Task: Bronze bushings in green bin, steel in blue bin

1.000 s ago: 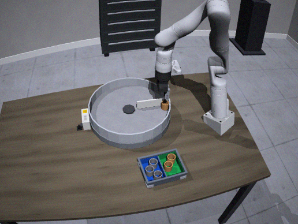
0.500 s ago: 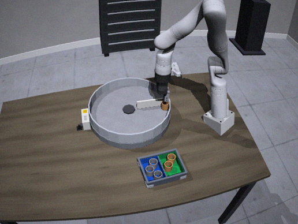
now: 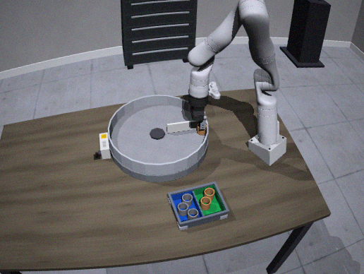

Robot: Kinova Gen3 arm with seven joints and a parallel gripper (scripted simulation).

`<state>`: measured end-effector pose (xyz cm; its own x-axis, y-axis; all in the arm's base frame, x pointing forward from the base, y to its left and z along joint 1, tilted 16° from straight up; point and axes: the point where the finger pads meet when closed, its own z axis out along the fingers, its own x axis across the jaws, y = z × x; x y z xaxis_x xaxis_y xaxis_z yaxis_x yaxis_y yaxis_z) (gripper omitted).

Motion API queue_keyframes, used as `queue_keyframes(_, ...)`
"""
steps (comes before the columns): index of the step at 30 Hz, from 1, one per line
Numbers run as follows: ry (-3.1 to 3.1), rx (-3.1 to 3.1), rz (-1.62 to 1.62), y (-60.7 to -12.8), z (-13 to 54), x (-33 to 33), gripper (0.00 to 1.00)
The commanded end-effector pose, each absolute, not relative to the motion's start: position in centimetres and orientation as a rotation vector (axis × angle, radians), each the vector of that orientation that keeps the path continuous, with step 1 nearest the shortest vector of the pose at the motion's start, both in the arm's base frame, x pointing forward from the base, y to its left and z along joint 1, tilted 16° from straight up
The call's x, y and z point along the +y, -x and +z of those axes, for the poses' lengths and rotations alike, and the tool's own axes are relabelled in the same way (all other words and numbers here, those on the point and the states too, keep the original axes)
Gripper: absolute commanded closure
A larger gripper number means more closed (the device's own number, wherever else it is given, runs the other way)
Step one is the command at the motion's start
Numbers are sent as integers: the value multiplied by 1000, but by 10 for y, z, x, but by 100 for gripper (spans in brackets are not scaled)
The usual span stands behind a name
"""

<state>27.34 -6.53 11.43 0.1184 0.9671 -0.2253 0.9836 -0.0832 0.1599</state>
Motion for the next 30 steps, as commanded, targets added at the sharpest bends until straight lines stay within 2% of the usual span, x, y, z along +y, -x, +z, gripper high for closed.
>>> queue_keyframes(1,-2151,1901,-96,-271,111,-71,55)
queue_keyframes(30,-2150,1902,-95,-273,97,-75,55)
